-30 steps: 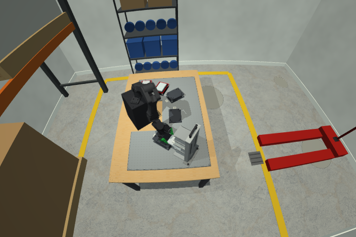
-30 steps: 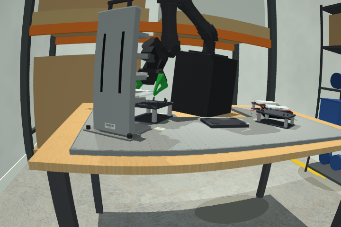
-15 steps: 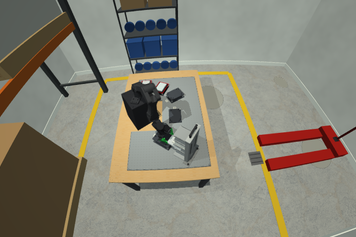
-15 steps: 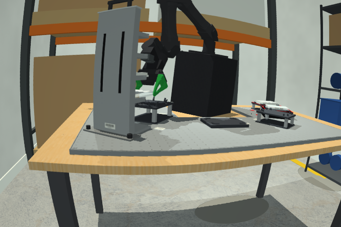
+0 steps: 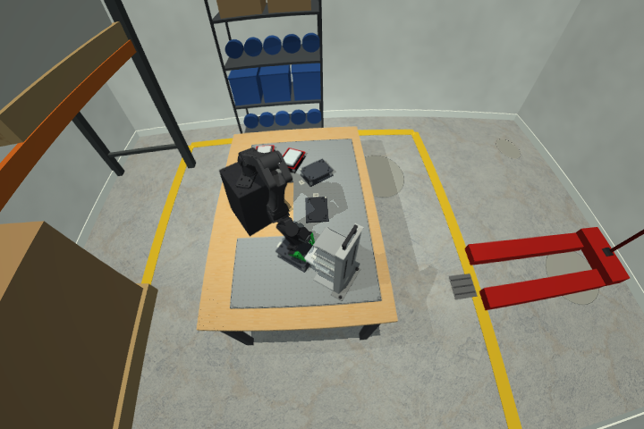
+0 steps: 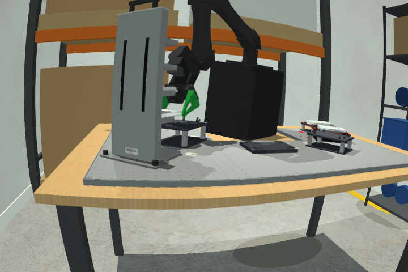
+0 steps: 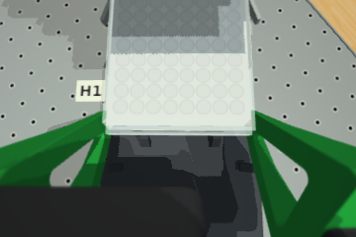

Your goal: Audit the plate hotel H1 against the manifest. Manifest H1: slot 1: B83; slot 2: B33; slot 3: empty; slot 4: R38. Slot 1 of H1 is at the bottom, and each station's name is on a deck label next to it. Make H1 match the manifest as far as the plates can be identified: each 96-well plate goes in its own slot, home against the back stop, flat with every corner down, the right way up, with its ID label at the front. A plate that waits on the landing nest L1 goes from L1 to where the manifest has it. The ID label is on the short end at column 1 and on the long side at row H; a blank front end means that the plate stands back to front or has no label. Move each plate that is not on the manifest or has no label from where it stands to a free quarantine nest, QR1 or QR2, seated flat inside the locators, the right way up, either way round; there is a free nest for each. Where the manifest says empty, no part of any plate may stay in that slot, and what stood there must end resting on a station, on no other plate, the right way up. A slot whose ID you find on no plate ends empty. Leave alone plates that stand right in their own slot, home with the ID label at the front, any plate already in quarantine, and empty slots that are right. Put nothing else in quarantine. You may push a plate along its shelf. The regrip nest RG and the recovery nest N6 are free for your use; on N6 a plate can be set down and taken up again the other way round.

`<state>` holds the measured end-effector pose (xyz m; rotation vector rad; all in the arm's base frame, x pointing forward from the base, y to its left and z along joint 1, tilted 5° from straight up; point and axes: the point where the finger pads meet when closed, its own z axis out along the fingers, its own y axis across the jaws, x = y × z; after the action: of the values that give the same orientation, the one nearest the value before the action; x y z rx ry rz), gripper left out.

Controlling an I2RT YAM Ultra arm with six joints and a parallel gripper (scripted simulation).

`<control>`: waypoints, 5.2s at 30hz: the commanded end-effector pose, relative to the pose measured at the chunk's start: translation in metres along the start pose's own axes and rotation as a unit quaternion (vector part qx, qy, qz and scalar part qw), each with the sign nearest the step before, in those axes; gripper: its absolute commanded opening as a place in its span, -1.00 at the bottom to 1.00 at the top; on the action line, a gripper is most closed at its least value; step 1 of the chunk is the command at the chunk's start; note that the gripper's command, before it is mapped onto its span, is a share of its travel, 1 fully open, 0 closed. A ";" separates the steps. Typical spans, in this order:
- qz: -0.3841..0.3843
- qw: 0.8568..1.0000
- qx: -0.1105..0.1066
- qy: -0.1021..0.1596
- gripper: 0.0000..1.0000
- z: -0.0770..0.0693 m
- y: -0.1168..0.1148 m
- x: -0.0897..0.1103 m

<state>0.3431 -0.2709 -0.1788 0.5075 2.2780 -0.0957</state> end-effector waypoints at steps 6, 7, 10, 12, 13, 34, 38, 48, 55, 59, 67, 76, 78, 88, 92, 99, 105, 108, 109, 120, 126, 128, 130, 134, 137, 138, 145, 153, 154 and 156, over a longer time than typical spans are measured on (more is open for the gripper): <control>-0.007 1.000 0.000 -0.017 0.72 0.009 -0.001 -0.017; -0.007 1.000 -0.001 -0.017 0.72 0.010 0.000 -0.016; -0.004 1.000 0.000 -0.013 0.72 0.011 -0.001 -0.014; -0.007 1.000 0.003 -0.021 0.72 0.010 -0.004 -0.022; -0.006 1.000 0.002 -0.016 0.72 0.012 -0.002 -0.018; -0.004 1.000 0.002 -0.012 0.72 0.014 -0.003 -0.015; -0.004 1.000 0.002 -0.012 0.72 0.014 -0.003 -0.015; -0.004 1.000 0.002 -0.012 0.72 0.014 -0.003 -0.015; -0.004 1.000 0.002 -0.012 0.72 0.014 -0.003 -0.015; -0.004 1.000 0.002 -0.012 1.00 0.015 -0.003 -0.014; -0.004 1.000 0.002 -0.012 1.00 0.015 -0.003 -0.014; -0.004 1.000 0.002 -0.012 1.00 0.015 -0.003 -0.014; -0.004 1.000 0.002 -0.012 1.00 0.015 -0.003 -0.014; -0.004 1.000 0.002 -0.012 1.00 0.015 -0.003 -0.014; -0.004 1.000 0.002 -0.012 1.00 0.015 -0.003 -0.014; -0.005 1.000 0.004 -0.018 1.00 -0.002 -0.005 -0.020; -0.004 1.000 0.004 -0.015 1.00 -0.008 -0.004 -0.010; -0.005 1.000 0.004 -0.018 1.00 -0.012 -0.005 -0.010; -0.005 1.000 0.004 -0.018 1.00 -0.014 -0.005 -0.008; -0.005 1.000 0.004 -0.017 1.00 -0.024 -0.004 0.002; -0.005 1.000 0.004 -0.017 1.00 -0.031 -0.004 0.010; -0.005 1.000 0.004 -0.017 1.00 -0.034 -0.004 0.012; -0.005 1.000 0.004 -0.017 1.00 -0.034 -0.004 0.012; -0.005 1.000 0.004 -0.017 1.00 -0.038 -0.004 0.017; -0.005 1.000 0.004 -0.017 1.00 -0.042 -0.004 0.020; -0.005 1.000 0.004 -0.017 1.00 -0.043 -0.004 0.022; -0.003 1.000 0.003 -0.012 1.00 -0.051 -0.003 0.035; 0.002 1.000 -0.001 -0.001 -1.00 -0.055 0.001 0.055; 0.002 1.000 -0.001 -0.001 -1.00 -0.056 0.001 0.057; -0.004 1.000 0.002 -0.011 -1.00 -0.052 -0.003 0.045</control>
<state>0.2767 -0.2437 -0.1811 0.5176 2.2817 -0.0967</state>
